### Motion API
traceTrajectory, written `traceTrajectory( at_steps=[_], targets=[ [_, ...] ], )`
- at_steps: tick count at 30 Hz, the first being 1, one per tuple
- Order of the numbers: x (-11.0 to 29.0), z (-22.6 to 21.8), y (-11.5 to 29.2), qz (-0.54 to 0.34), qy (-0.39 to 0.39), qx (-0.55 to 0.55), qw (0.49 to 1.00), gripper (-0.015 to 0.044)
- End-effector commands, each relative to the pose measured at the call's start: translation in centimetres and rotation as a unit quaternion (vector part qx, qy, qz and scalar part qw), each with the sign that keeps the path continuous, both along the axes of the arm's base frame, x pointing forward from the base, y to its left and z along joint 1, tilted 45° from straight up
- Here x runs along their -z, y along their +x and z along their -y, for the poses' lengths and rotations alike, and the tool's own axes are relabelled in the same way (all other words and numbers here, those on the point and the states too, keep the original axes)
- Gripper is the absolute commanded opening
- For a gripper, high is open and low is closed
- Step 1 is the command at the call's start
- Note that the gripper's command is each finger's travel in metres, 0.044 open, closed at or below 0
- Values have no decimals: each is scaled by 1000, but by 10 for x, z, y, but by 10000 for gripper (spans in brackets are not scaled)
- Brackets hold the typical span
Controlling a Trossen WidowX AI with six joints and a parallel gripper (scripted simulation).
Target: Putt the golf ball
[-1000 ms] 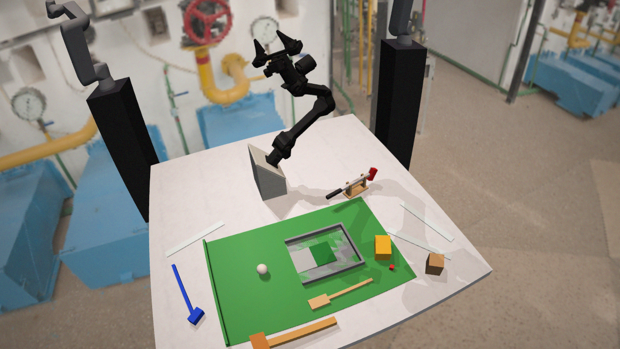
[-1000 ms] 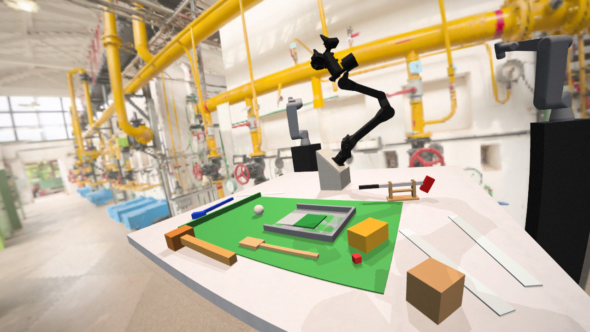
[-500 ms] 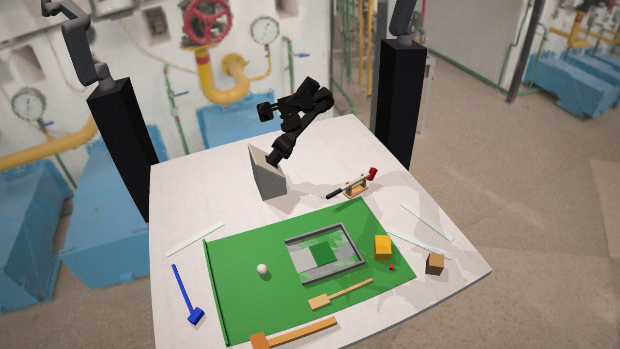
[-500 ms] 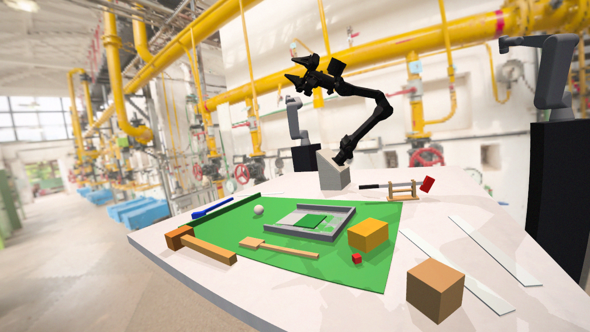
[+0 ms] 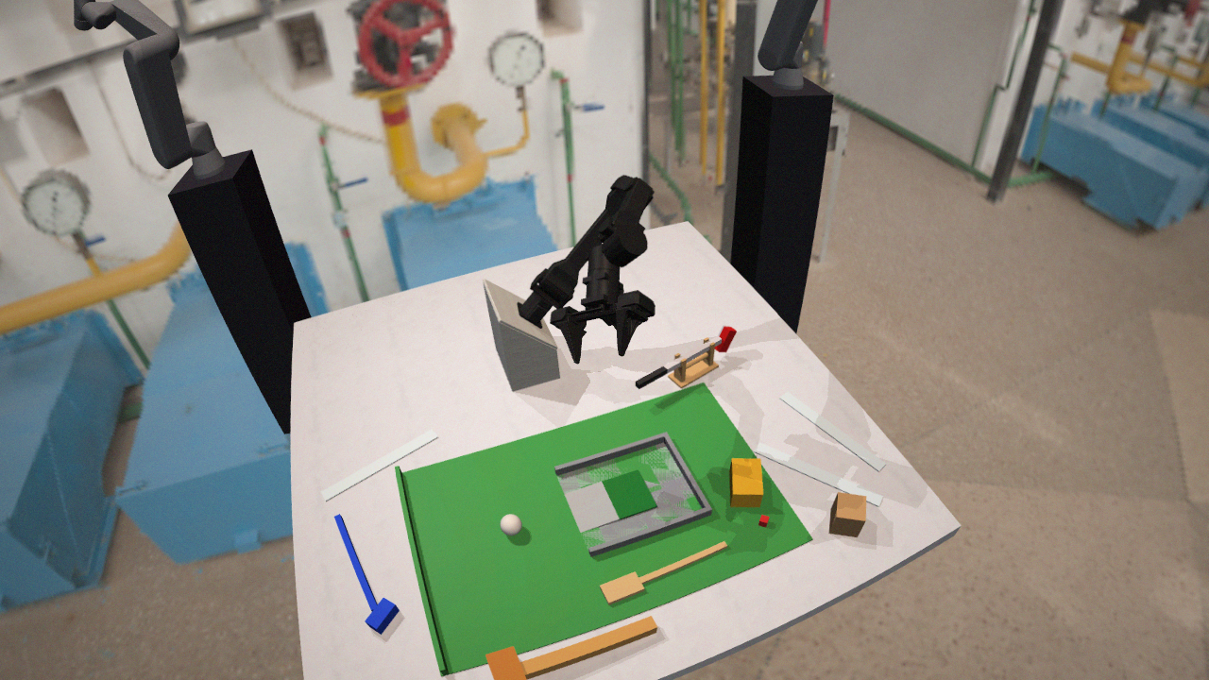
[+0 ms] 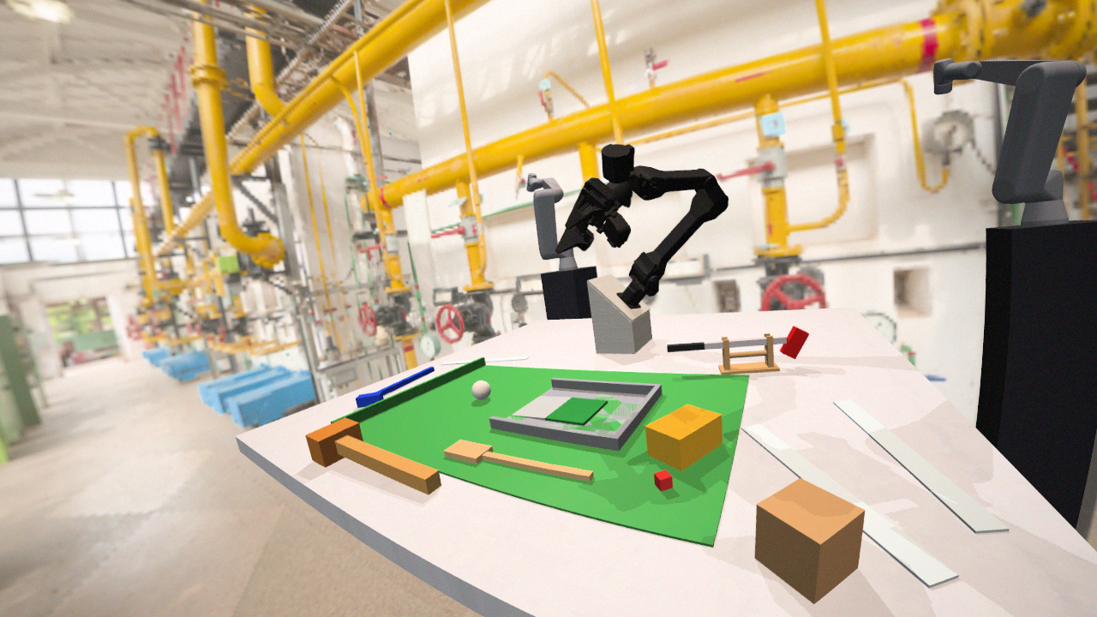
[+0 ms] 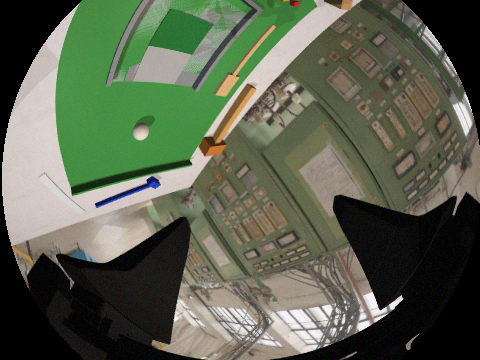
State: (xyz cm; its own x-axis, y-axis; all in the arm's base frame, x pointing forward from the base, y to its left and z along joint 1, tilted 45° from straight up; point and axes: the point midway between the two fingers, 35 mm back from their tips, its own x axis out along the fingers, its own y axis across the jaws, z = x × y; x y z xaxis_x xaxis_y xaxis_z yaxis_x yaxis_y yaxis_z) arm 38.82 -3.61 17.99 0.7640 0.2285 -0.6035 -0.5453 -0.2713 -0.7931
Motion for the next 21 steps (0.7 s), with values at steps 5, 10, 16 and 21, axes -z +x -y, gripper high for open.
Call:
traceTrajectory(
  at_steps=[5, 10, 16, 21],
  targets=[
    [39, -117, -60, -175, 152, -148, 962, 440],
    [46, -174, -115, -298, 231, -215, 901, 440],
    [40, -221, -182, -445, 302, -256, 803, 440],
    [39, -225, -188, -461, 308, -258, 791, 440]
  ],
)
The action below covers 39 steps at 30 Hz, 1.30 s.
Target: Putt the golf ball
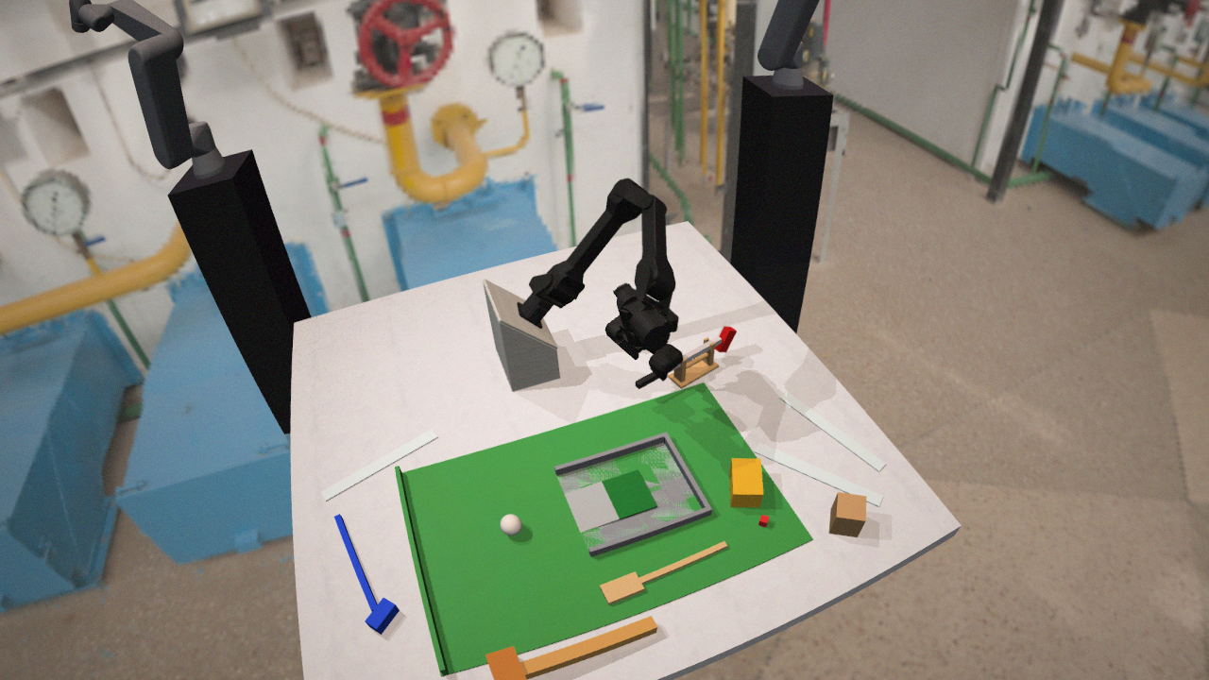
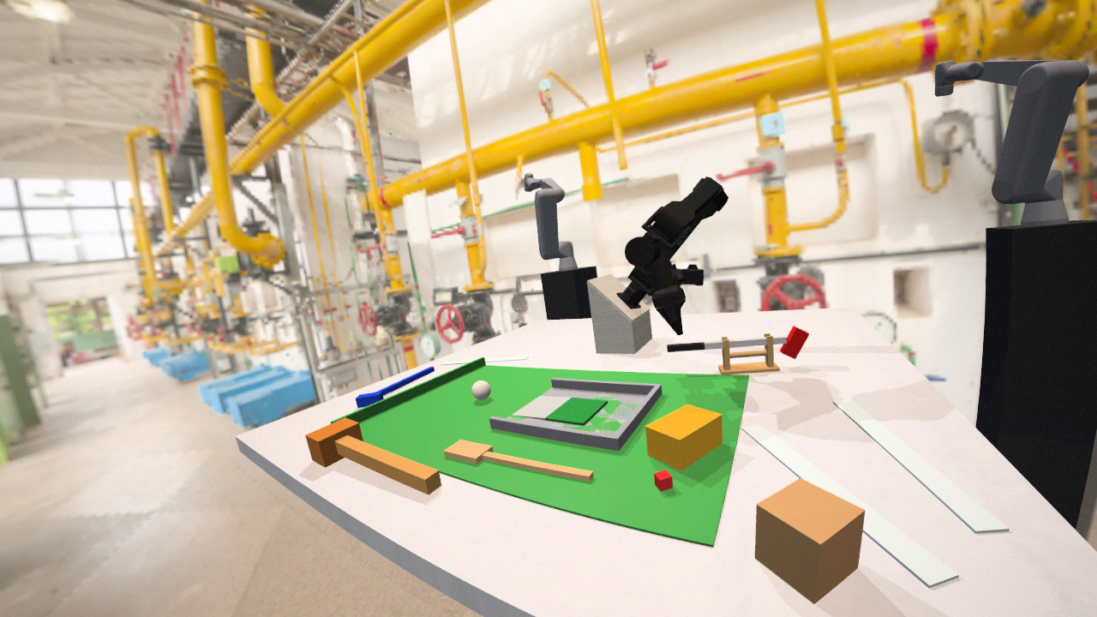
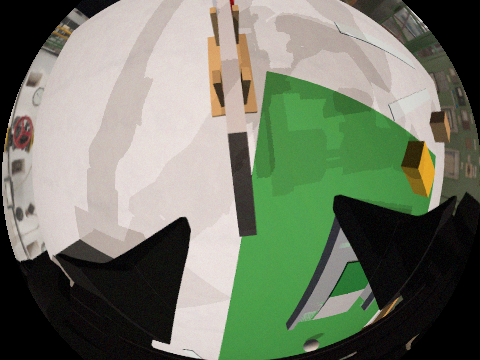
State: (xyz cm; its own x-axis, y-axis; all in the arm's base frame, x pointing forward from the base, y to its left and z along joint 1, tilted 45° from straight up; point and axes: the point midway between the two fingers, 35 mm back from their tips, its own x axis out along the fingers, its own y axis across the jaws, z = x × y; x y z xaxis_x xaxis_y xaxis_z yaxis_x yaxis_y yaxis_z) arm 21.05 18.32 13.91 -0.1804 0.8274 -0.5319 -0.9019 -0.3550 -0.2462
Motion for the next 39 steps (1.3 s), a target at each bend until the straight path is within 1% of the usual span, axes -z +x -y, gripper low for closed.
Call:
traceTrajectory(
  at_steps=[1, 7, 24, 39],
  targets=[
    [-2, -6, -10, -34, 10, -7, 999, 440],
    [0, -7, -11, -34, 10, -7, 999, 440],
    [30, -37, -18, -34, 11, -7, 999, 440],
    [41, -48, -20, -35, 11, -7, 999, 440]
  ],
)
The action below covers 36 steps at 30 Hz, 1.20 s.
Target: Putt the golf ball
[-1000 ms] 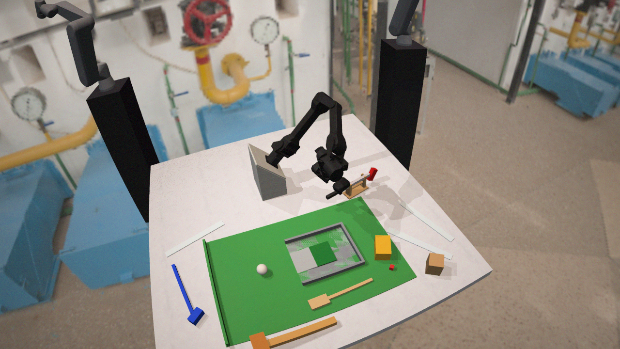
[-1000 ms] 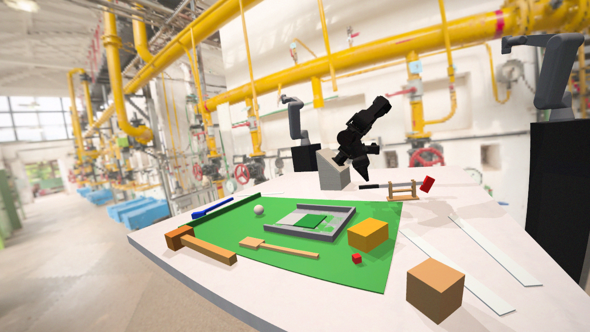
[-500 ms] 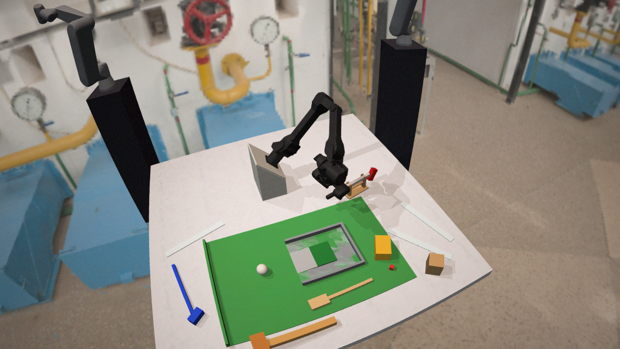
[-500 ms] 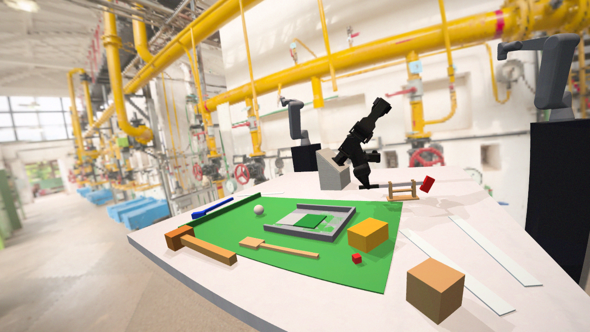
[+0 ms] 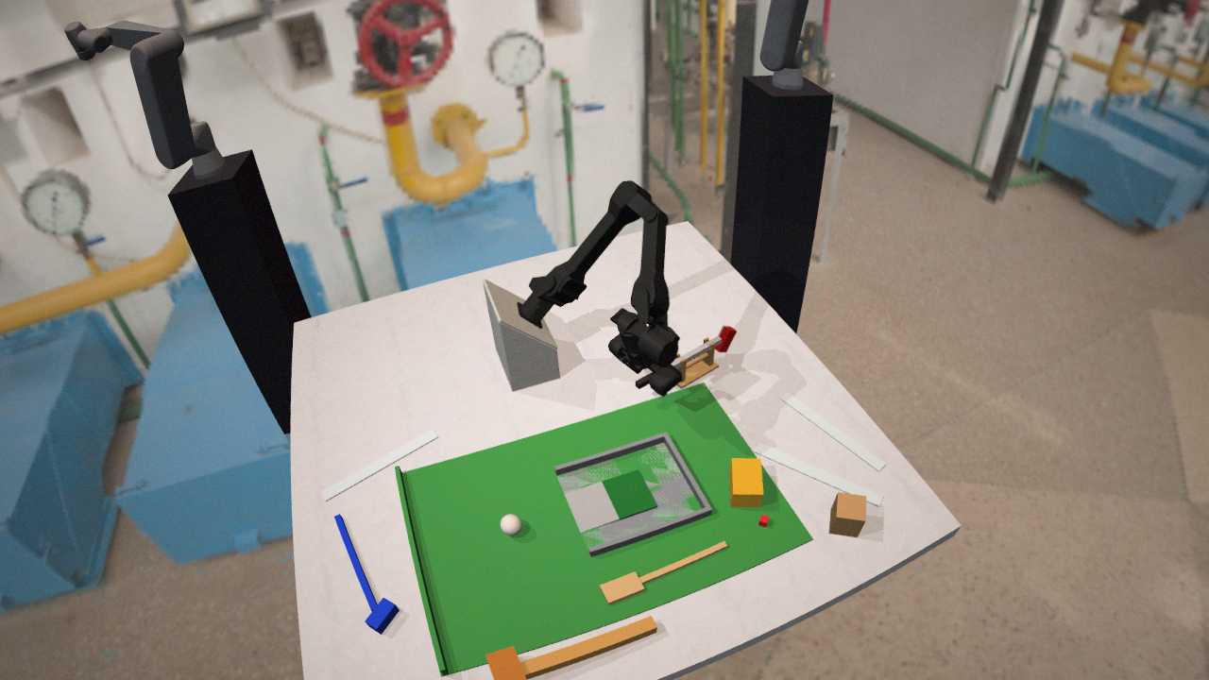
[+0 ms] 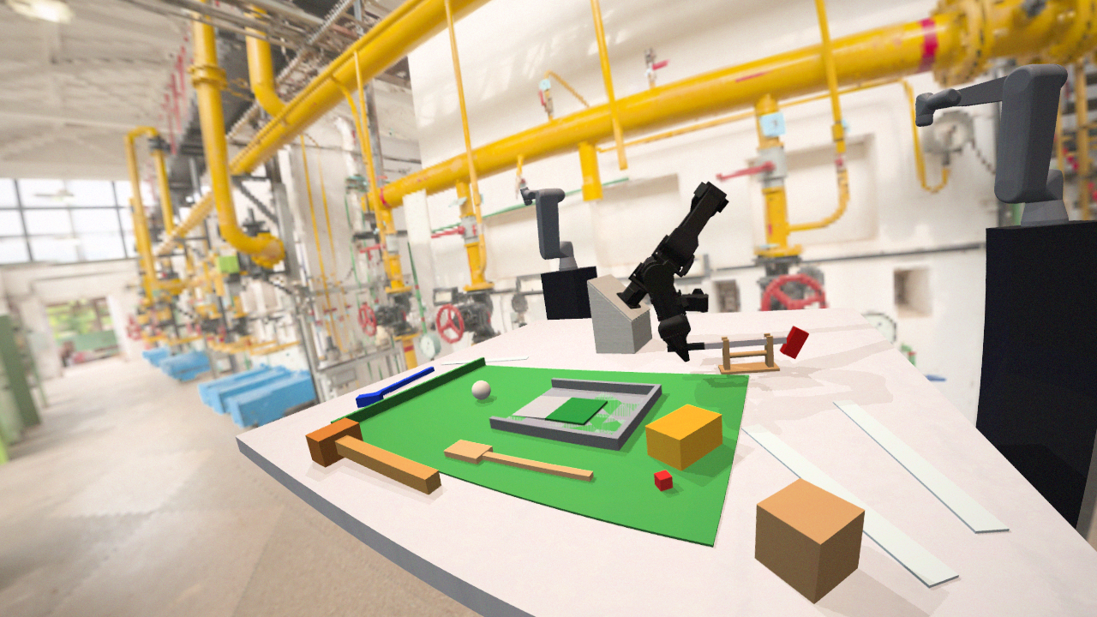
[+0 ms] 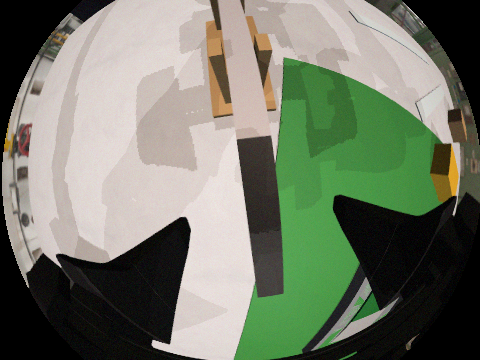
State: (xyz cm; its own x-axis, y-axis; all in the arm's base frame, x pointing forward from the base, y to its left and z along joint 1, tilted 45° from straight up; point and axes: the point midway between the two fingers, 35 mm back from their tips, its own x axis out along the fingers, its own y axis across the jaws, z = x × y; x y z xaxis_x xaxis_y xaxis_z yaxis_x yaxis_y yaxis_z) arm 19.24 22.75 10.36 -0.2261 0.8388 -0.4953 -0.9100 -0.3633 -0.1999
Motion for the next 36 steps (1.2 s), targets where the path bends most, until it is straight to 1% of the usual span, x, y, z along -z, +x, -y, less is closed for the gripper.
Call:
traceTrajectory(
  at_steps=[1, 9, 25, 28, 36],
  targets=[
    [7, -5, -2, -3, -4, 1, 1000, 440],
    [12, -10, -3, -3, -3, 1, 1000, 440],
    [8, -8, -2, -1, 0, -1, 1000, 20],
    [8, -8, -2, -1, 0, -1, 1000, 0],
    [3, -1, 1, 0, -3, -1, 1000, 0]
  ],
)
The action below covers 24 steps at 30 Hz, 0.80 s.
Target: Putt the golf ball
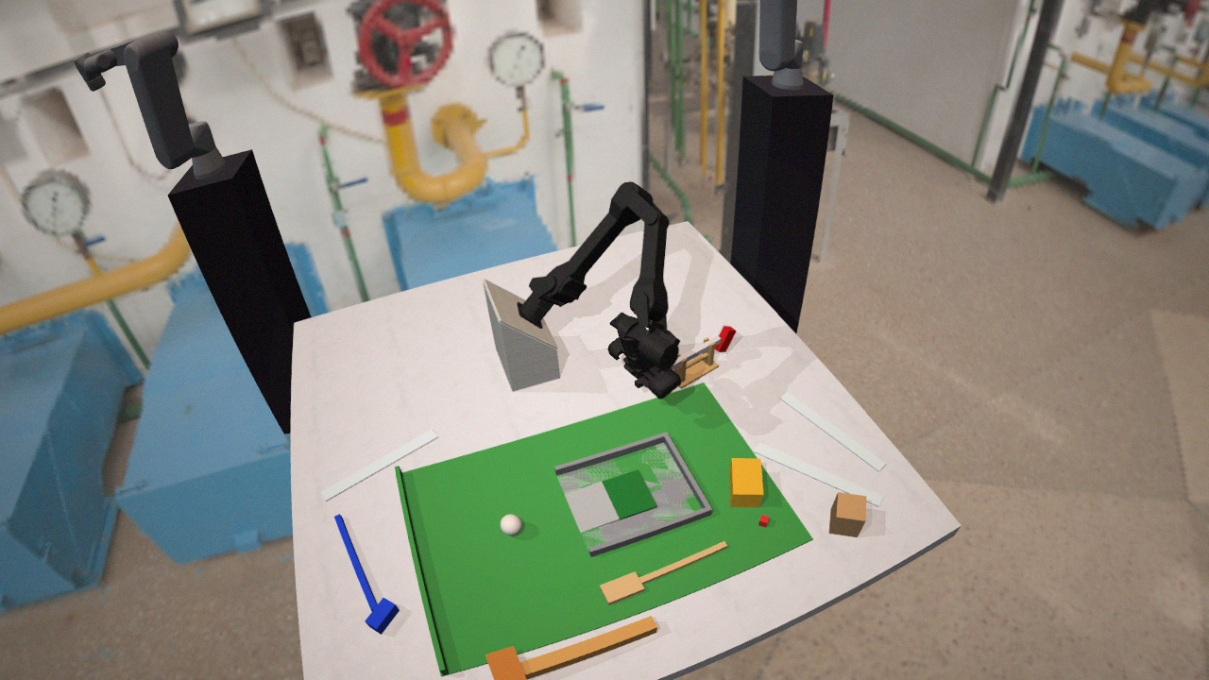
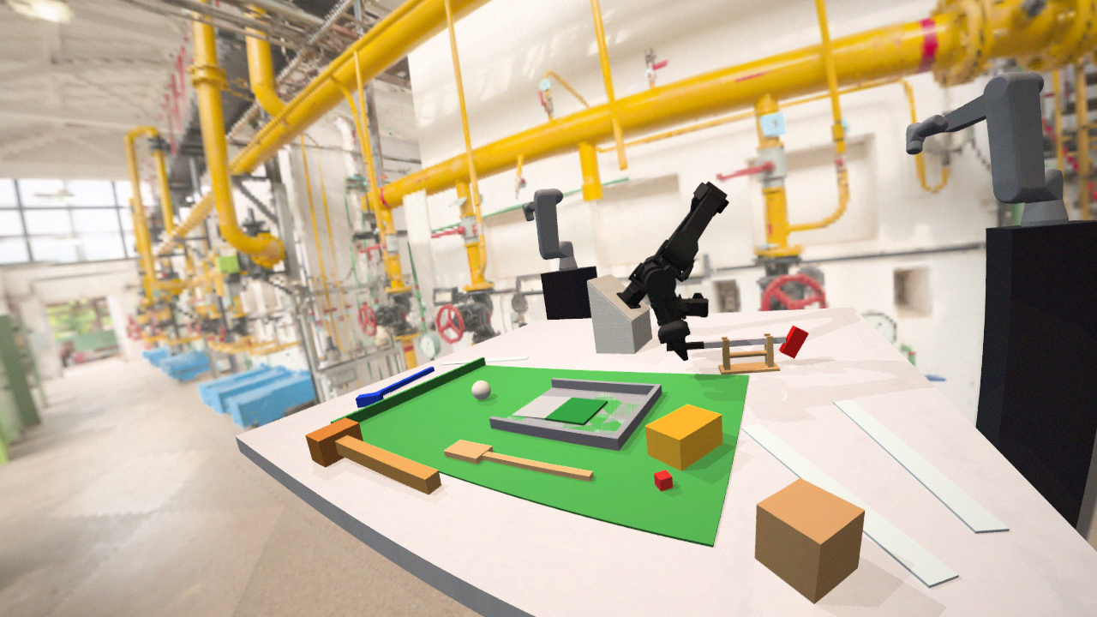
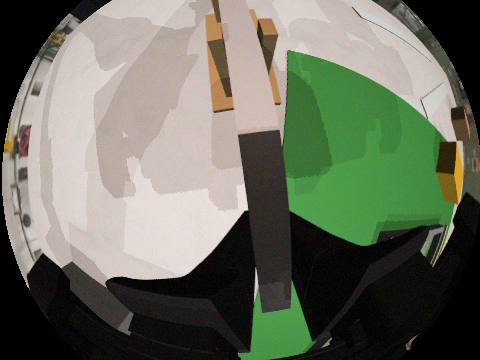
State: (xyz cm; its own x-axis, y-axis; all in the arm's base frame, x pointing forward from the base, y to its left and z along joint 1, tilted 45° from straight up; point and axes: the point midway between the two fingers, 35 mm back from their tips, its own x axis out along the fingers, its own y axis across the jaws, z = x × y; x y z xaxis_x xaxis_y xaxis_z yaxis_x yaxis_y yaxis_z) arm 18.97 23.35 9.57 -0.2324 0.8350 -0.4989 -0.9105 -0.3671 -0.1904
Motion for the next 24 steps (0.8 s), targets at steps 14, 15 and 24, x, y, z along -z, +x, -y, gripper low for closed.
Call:
traceTrajectory(
  at_steps=[14, 15, 24],
  targets=[
    [-42, 46, 14, 5, -6, 0, 1000, 0],
    [-46, 49, 15, 5, -5, 0, 1000, 0],
    [-69, 68, 14, 3, 1, 1, 1000, 0]
  ],
)
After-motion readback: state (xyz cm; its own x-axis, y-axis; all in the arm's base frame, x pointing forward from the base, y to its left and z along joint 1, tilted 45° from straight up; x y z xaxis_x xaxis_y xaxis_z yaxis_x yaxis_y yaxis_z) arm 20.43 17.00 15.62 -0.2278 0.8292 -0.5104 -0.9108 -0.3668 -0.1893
